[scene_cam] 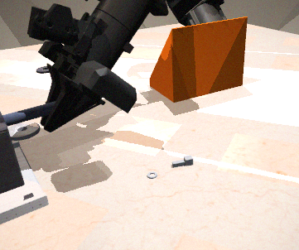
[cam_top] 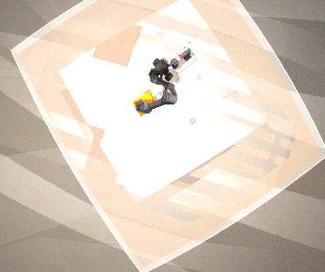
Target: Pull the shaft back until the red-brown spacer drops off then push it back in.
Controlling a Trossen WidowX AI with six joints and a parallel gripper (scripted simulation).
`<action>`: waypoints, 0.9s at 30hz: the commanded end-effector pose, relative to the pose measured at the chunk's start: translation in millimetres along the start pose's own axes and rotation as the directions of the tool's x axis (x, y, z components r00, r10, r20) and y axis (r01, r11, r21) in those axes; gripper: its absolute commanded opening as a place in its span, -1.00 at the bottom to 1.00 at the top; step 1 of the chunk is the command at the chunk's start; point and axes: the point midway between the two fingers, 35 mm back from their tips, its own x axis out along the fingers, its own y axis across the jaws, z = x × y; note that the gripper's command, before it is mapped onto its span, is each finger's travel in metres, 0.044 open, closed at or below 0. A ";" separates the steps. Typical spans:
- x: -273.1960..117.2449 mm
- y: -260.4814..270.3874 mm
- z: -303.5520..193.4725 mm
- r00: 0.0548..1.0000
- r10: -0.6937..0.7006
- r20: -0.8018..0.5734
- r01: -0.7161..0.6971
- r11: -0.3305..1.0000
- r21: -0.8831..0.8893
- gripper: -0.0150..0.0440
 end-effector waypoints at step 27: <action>-2.3 -0.6 -2.2 1.000 -0.003 -0.001 0.003 1.000 0.005 -0.49</action>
